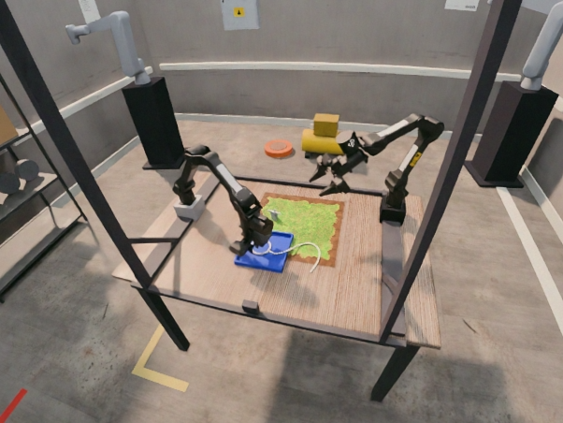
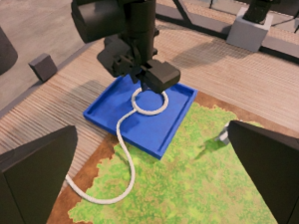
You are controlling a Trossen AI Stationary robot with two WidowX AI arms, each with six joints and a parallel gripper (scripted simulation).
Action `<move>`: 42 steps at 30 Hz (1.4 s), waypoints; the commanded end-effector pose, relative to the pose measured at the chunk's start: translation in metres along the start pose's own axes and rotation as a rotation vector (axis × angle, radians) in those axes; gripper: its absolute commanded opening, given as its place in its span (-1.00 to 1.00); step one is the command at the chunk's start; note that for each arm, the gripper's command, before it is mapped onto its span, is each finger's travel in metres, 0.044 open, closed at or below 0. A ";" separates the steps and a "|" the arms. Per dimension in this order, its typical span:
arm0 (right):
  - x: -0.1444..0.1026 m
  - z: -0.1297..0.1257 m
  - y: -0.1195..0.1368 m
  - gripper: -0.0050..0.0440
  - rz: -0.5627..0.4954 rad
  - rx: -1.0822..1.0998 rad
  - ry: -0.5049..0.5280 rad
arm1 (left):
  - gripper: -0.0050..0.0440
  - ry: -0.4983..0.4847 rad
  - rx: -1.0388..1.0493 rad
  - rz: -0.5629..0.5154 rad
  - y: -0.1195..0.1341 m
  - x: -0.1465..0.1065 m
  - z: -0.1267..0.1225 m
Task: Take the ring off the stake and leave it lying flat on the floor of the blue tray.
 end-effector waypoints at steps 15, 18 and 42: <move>-0.003 0.001 -0.005 1.00 -0.019 -0.001 -0.003 | 0.82 -0.009 -0.001 -0.045 0.005 -0.088 0.006; -0.003 0.001 -0.005 1.00 -0.019 -0.001 -0.003 | 1.00 -0.016 -0.003 -0.077 0.011 -0.090 0.008; -0.003 0.001 -0.005 1.00 -0.019 -0.001 -0.003 | 1.00 -0.065 -0.018 -0.357 0.061 -0.104 0.019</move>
Point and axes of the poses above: on each arm, the point midway between the two fingers, 35 mm back from their tips, its own x axis out along the fingers, its own z axis across the jaws, y = z × x, the point moved 9 cm from there along -x, back along the fingers, and after that the axes turned 12 degrees about x, right-handed, at the moved point
